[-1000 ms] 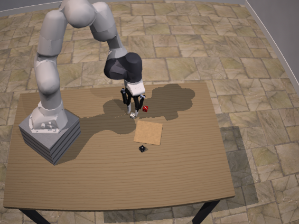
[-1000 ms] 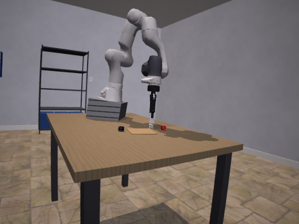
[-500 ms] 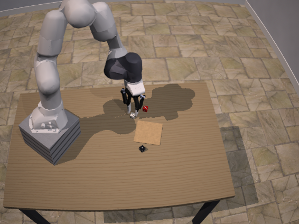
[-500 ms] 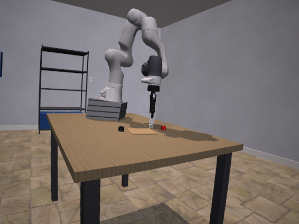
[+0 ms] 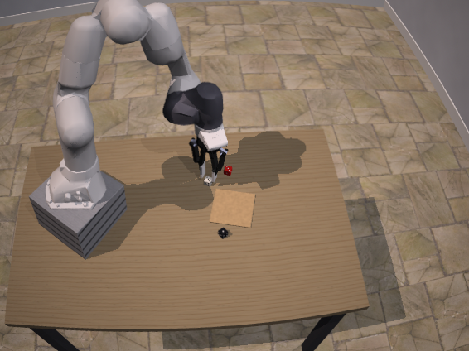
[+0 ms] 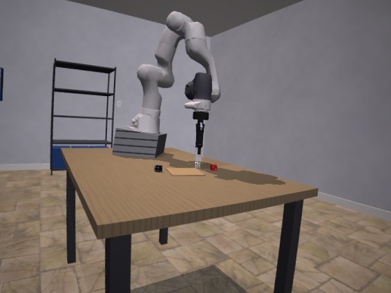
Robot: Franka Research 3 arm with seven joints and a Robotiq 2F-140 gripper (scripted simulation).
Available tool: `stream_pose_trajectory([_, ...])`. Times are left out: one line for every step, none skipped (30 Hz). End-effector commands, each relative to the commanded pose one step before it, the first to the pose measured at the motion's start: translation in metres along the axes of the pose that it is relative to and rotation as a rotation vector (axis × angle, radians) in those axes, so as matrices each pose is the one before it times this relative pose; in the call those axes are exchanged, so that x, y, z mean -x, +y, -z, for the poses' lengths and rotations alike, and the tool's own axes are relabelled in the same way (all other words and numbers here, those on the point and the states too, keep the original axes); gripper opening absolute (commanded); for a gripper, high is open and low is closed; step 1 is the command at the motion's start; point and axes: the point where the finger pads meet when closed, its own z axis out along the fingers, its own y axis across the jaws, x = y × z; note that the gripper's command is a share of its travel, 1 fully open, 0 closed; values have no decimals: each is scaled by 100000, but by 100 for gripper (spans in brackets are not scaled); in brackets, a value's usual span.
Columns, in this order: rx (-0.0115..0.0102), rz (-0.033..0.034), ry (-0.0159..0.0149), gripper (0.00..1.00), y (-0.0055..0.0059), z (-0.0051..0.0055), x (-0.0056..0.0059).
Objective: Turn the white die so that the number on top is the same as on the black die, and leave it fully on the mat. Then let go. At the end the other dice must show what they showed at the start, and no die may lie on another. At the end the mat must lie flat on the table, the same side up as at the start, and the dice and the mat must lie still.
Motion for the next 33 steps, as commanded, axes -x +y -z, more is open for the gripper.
stream_pose_trajectory([-19, 183, 4, 25, 7, -31, -53])
stream_pose_trajectory([0, 0, 0, 25, 0, 0, 0])
stream_pose_trajectory([0, 0, 0, 25, 0, 0, 0])
stream_pose_trajectory([0, 0, 0, 25, 0, 0, 0])
stream_pose_trajectory([0, 0, 0, 25, 0, 0, 0])
stream_pose_trajectory([0, 0, 0, 25, 0, 0, 0])
stream_pose_trajectory([0, 0, 0, 25, 0, -1, 0])
stream_pose_trajectory([0, 0, 0, 25, 0, 0, 0])
stream_pose_trajectory([0, 0, 0, 25, 0, 0, 0])
stream_pose_trajectory([0, 0, 0, 25, 0, -7, 0])
stream_pose_trajectory([0, 0, 0, 25, 0, -17, 0])
stream_pose_trajectory([-1, 1, 0, 25, 0, -31, 0])
stream_pose_trajectory([-1, 1, 0, 25, -1, -47, 0])
stream_pose_trajectory([-1, 1, 0, 25, -1, -65, 0])
stream_pose_trajectory([0, 0, 0, 25, 0, -84, 0])
stream_pose_trajectory([1, -1, 0, 25, 0, -103, 0])
stream_pose_trajectory([2, -2, 0, 25, 2, -121, -1])
stream_pose_trajectory([-2, 2, 0, 25, -2, -135, 0])
stream_pose_trajectory([-1, 1, 0, 25, 0, -150, 0])
stream_pose_trajectory([2, -2, 0, 25, 1, -163, 0])
stream_pose_trajectory([-2, 1, 0, 25, -1, -171, 0])
stream_pose_trajectory([-1, 0, 0, 25, 0, -177, 0])
stream_pose_trajectory([3, -2, 0, 25, 2, -181, -1])
stream_pose_trajectory([-3, 2, 1, 25, -2, -180, 0])
stream_pose_trajectory([0, 0, 0, 25, 0, 0, 0])
stream_pose_trajectory([0, 0, 0, 25, 0, 0, 0])
stream_pose_trajectory([1, 0, 0, 25, 0, -178, 0])
stream_pose_trajectory([2, -1, 0, 25, 1, -172, 0])
stream_pose_trajectory([-2, 2, 1, 25, -2, -162, 0])
stream_pose_trajectory([1, -1, 0, 25, 0, -151, 0])
stream_pose_trajectory([3, -2, -1, 25, 2, -137, 0])
stream_pose_trajectory([-3, 2, 1, 25, -2, -121, 0])
stream_pose_trajectory([-1, 1, 0, 25, -1, -103, 0])
